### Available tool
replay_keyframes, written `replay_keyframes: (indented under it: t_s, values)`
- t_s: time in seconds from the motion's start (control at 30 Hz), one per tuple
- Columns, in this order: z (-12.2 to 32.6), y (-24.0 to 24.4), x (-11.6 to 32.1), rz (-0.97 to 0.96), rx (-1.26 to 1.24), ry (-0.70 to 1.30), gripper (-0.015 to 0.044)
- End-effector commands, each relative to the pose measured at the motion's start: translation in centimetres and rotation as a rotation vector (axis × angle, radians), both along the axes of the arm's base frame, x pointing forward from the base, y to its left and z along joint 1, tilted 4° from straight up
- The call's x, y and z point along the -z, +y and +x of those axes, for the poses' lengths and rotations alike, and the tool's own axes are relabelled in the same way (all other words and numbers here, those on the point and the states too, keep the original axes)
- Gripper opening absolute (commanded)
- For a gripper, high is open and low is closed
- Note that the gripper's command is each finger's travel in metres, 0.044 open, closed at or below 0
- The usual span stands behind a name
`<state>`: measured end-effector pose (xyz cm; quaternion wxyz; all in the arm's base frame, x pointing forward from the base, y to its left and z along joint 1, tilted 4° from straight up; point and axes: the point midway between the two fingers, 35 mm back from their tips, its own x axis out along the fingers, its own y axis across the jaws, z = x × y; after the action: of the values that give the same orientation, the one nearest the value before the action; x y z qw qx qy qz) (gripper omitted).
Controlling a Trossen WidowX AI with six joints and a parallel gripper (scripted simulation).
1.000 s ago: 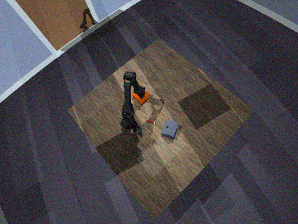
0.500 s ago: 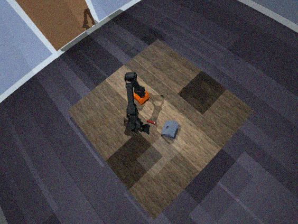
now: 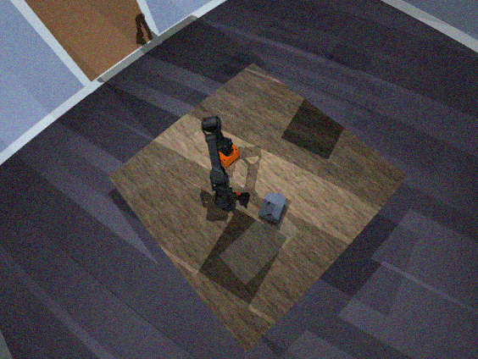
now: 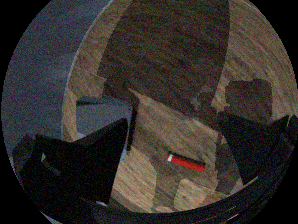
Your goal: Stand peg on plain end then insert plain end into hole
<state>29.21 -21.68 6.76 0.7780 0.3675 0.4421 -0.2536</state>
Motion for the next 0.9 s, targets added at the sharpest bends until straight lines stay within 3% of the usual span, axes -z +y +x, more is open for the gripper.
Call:
replay_keyframes:
  t_s: [0.0,0.87]
  values:
    - [0.1,1.0,0.4,-0.047,-0.116,0.061,0.044]
    - [-1.0,6.9,1.8,-0.255,-0.857,0.378,0.044]
